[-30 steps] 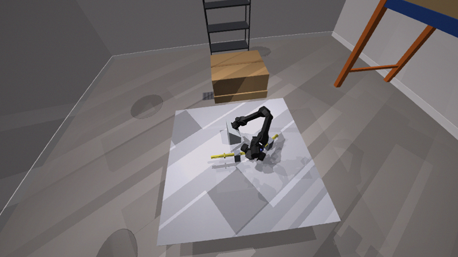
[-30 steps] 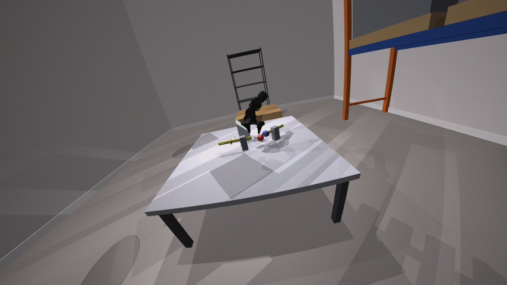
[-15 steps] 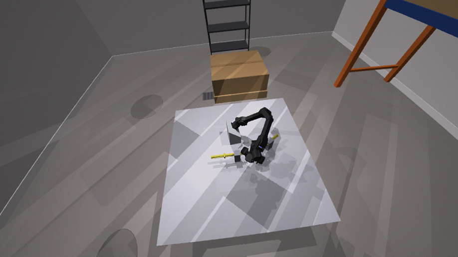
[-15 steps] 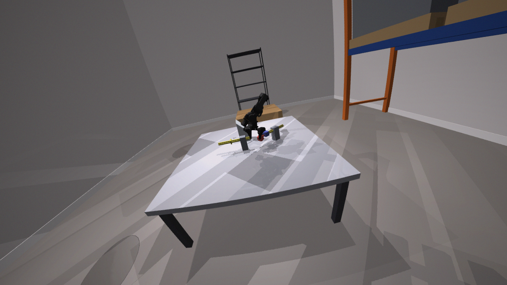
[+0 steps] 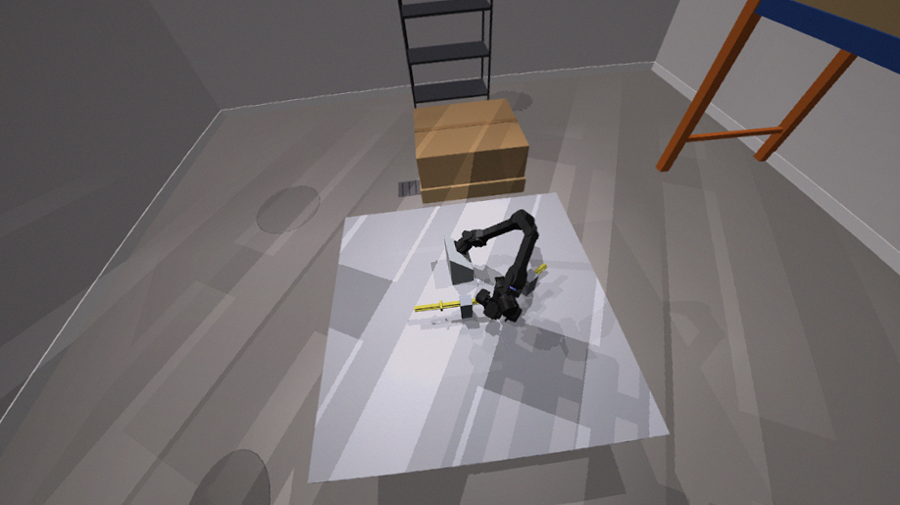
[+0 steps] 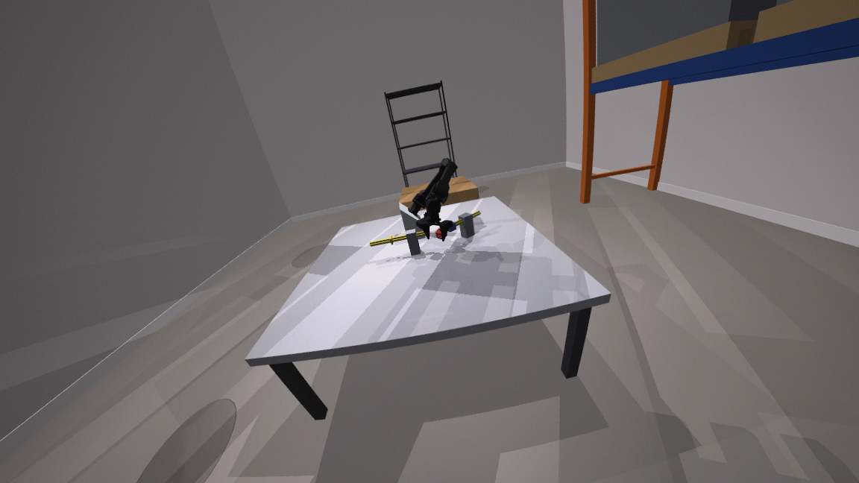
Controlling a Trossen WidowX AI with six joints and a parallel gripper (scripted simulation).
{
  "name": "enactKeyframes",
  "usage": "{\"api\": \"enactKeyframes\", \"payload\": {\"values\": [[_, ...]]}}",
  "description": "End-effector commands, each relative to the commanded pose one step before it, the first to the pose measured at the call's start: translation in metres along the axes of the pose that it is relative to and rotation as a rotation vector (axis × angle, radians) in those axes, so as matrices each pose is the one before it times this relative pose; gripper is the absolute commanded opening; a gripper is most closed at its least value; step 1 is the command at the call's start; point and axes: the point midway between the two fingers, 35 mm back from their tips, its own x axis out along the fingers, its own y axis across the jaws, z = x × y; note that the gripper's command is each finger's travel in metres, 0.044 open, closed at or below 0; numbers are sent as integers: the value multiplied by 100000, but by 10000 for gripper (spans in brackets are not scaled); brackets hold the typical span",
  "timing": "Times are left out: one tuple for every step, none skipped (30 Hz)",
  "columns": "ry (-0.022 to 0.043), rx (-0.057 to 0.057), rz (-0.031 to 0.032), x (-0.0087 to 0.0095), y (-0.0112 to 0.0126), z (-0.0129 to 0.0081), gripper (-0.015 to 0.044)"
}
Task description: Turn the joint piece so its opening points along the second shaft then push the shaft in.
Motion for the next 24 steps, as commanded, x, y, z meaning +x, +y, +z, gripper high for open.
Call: {"api": "enactKeyframes", "payload": {"values": [[-275,52,-7,-176,80,-1581,440],[18,11,2,-49,-3,-385,440],[20,11,4,-48,-9,-383,440],[21,11,6,-46,-15,-382,440],[23,11,8,-45,-20,-380,440],[24,11,10,-43,-26,-378,440],[26,12,12,-42,-31,-377,440],[28,12,13,-40,-37,-374,440],[29,12,15,-39,-42,-372,440],[25,10,14,-30,-38,-296,440],[15,6,9,-18,-24,-177,440],[5,2,3,-6,-8,-59,440],[0,0,0,0,0,0,440],[-1,0,-1,26,1,0,440],[-2,-1,-2,77,3,1,440],[-3,-1,-3,129,5,1,440],[-3,-1,-3,160,6,0,440],[-2,-1,-2,160,5,-1,440],[-2,-1,-1,160,5,-2,440],[-1,0,0,160,5,-3,440],[0,0,1,159,4,-4,440],[0,0,1,159,4,-4,440],[1,0,2,159,3,-5,440],[2,0,3,159,3,-6,440]]}}
